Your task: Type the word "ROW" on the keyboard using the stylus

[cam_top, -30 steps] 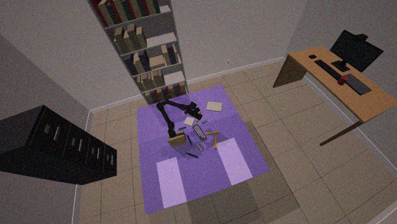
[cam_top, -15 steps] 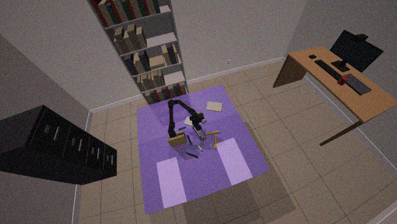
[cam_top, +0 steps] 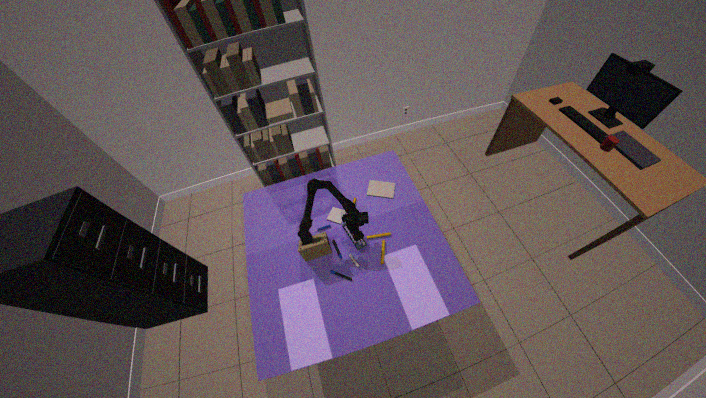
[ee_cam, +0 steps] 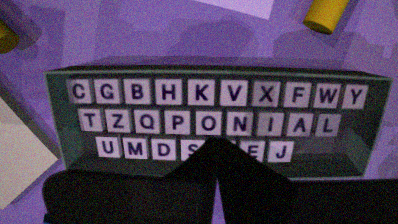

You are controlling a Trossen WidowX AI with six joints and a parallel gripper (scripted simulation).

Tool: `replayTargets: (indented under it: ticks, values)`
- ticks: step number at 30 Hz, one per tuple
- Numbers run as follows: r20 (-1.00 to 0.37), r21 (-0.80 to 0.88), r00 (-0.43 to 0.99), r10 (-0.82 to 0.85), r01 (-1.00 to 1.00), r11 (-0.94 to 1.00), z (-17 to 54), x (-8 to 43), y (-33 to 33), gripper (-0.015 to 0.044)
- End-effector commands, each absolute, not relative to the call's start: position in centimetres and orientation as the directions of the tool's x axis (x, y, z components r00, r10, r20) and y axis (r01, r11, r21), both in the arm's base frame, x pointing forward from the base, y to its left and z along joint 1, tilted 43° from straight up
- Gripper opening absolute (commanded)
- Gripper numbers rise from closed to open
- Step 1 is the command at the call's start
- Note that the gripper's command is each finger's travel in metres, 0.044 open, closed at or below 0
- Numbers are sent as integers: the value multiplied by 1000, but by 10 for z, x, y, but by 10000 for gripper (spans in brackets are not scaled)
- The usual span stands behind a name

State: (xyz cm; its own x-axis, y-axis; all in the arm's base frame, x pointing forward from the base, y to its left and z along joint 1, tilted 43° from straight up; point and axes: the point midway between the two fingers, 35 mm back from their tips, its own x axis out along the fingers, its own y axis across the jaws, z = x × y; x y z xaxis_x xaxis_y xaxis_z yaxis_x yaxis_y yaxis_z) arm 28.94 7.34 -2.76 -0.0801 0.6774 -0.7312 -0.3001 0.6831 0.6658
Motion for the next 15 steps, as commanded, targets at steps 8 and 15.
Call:
replayTargets:
  ticks: [8,15]
  values:
    - [-734,661,-83,674,-315,681,-50,304,51,0]
    - [-734,661,-82,675,-315,681,-74,313,28,0]
